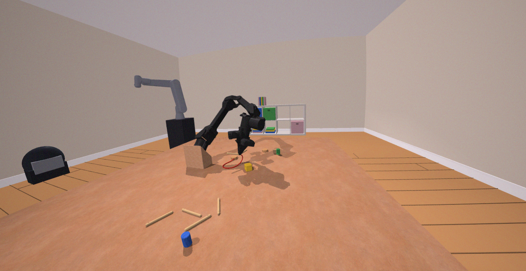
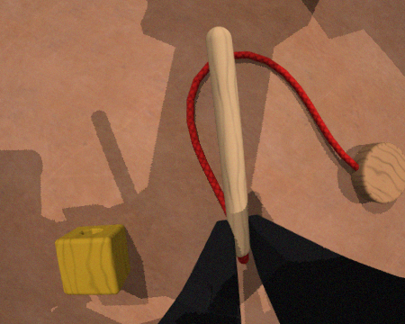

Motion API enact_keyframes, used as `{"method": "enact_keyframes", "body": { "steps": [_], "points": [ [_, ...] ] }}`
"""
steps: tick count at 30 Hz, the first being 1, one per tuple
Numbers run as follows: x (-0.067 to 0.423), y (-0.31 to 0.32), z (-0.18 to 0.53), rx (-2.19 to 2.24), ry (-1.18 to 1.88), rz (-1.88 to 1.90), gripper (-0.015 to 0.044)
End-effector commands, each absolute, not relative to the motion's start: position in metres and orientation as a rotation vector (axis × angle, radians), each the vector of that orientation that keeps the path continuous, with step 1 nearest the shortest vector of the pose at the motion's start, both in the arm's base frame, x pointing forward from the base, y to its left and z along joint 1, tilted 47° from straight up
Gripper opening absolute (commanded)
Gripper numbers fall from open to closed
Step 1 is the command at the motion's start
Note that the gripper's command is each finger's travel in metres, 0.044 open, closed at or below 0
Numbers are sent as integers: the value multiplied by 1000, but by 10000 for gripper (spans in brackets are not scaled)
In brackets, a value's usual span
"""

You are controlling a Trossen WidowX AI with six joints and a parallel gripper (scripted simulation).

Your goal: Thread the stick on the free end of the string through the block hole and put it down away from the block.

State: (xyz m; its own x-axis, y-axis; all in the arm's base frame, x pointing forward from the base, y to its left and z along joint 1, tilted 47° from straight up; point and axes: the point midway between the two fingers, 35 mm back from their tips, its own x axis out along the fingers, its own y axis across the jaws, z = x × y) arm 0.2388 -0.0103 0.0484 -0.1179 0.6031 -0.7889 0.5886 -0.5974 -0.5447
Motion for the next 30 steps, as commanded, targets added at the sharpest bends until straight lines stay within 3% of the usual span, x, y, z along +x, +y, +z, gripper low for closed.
{"method": "enact_keyframes", "body": {
  "steps": [1, 30],
  "points": [
    [234, -6, 51, -2049, -1353, 1899, 0],
    [258, -6, 57, -2089, -1335, 1855, 0]
  ]
}}
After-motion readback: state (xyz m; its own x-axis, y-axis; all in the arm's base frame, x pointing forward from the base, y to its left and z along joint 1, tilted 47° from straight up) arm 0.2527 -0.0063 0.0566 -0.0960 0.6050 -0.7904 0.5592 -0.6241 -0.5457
